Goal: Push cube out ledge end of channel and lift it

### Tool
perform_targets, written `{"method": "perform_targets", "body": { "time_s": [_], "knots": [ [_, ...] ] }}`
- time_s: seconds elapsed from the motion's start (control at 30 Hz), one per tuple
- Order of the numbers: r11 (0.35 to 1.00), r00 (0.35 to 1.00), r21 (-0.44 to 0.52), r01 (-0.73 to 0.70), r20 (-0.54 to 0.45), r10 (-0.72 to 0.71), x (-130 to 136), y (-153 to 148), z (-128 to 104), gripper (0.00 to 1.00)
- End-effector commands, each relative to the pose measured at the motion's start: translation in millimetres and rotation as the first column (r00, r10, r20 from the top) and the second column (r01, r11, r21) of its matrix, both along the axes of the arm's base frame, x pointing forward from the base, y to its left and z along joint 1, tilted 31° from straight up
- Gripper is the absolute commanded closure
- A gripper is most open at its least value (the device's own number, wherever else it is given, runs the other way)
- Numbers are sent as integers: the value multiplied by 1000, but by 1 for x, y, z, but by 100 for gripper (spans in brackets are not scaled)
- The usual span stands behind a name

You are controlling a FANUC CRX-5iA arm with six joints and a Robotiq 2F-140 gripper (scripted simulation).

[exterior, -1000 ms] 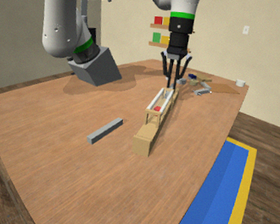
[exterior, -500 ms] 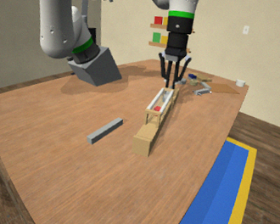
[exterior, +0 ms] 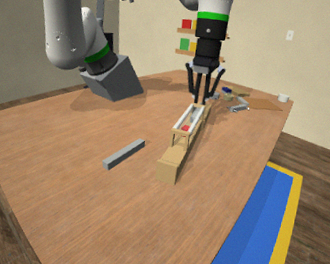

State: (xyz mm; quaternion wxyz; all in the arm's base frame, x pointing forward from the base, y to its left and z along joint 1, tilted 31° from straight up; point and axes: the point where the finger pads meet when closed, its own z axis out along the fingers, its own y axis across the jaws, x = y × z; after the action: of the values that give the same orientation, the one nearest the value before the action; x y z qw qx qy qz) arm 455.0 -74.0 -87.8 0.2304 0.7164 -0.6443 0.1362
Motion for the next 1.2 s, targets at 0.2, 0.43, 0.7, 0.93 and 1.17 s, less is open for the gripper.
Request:
{"method": "perform_targets", "body": {
  "time_s": [0.2,0.43,0.7,0.93,1.17],
  "knots": [
    [1000,1000,0,-1,1,1,1,0,1,90],
    [1000,1000,0,-1,1,1,1,0,1,90],
    [1000,1000,0,-1,1,1,1,0,1,90],
    [1000,1000,0,-1,1,1,1,0,1,90],
    [1000,1000,0,-1,1,1,1,0,1,70]
  ]
}}
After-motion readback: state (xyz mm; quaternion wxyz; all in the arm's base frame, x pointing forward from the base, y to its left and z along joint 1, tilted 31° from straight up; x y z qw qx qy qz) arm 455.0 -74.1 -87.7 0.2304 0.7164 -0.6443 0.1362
